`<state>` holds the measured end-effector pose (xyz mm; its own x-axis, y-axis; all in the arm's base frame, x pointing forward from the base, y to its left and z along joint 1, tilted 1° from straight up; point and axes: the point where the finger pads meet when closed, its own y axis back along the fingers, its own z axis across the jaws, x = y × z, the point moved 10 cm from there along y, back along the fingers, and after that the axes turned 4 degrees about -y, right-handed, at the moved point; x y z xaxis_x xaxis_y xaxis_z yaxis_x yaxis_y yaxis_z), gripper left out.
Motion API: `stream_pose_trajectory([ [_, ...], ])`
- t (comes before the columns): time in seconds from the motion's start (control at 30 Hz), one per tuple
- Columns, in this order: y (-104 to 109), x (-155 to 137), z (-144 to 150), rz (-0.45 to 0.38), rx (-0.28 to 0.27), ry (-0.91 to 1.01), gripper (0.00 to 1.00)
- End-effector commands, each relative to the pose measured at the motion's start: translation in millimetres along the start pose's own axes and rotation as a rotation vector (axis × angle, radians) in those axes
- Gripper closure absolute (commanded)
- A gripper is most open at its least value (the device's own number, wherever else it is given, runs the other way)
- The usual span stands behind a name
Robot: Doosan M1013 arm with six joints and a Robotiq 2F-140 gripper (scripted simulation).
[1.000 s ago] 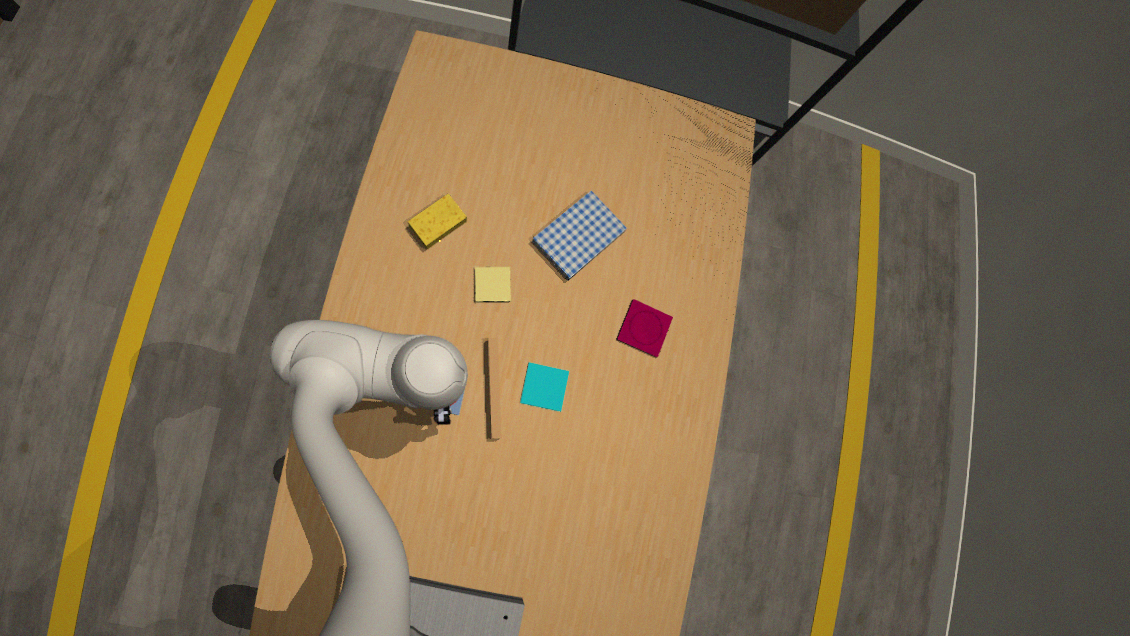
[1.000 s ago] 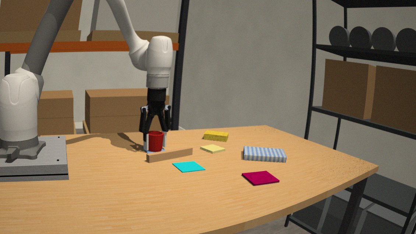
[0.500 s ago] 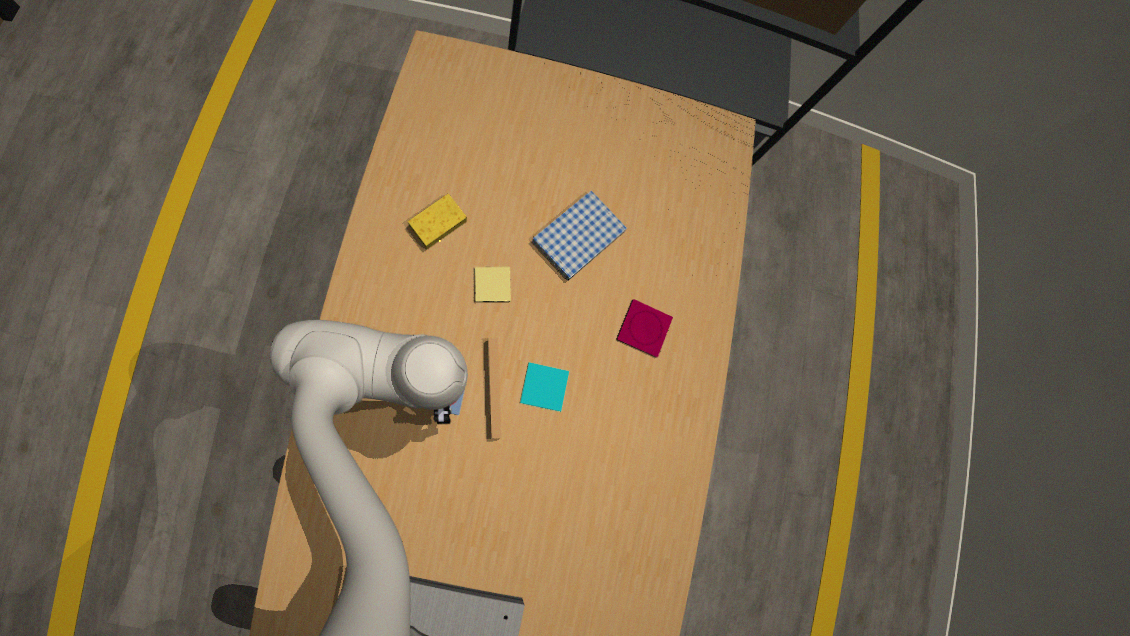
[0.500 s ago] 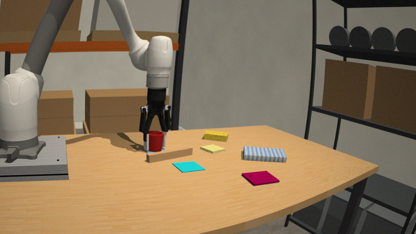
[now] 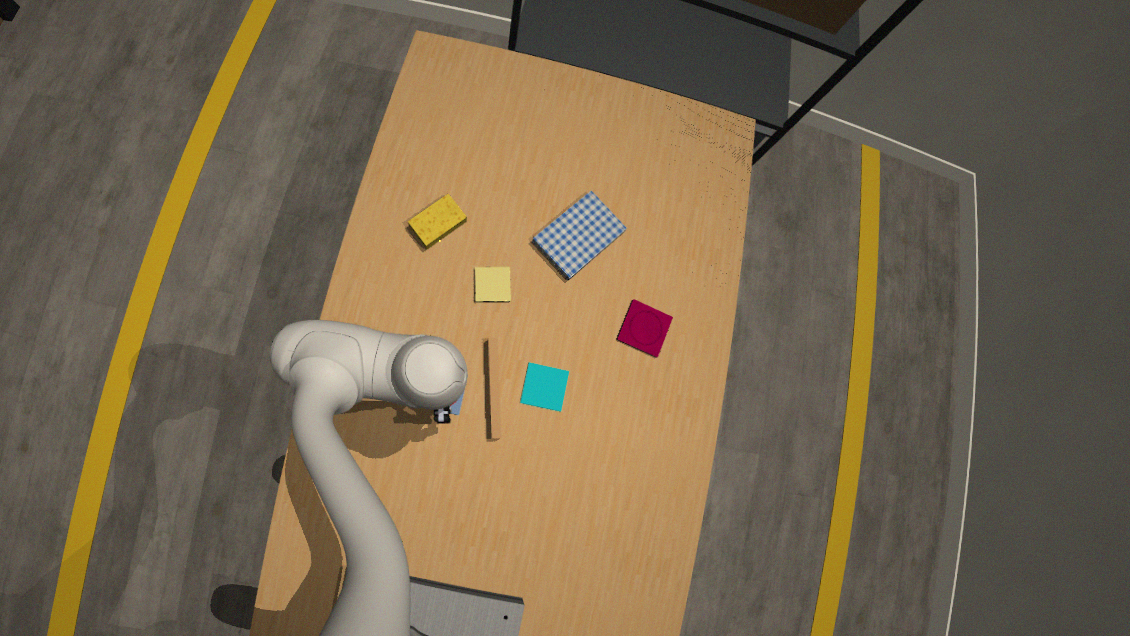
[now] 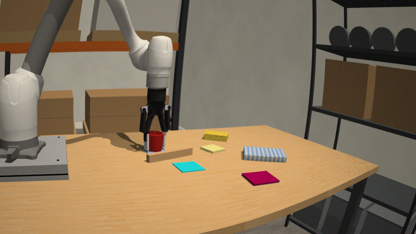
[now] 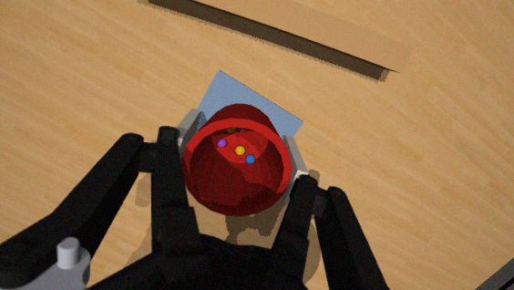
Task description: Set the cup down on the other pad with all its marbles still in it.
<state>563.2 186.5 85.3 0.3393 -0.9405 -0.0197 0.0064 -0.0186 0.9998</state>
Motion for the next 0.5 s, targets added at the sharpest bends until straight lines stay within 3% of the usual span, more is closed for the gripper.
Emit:
stream_pose_trajectory([
  [0.0, -4.2, -2.3, 2.0, -0.003, -0.004, -0.003, 0.48],
  [0.47, -4.2, -2.3, 2.0, -0.003, -0.004, -0.003, 0.5],
])
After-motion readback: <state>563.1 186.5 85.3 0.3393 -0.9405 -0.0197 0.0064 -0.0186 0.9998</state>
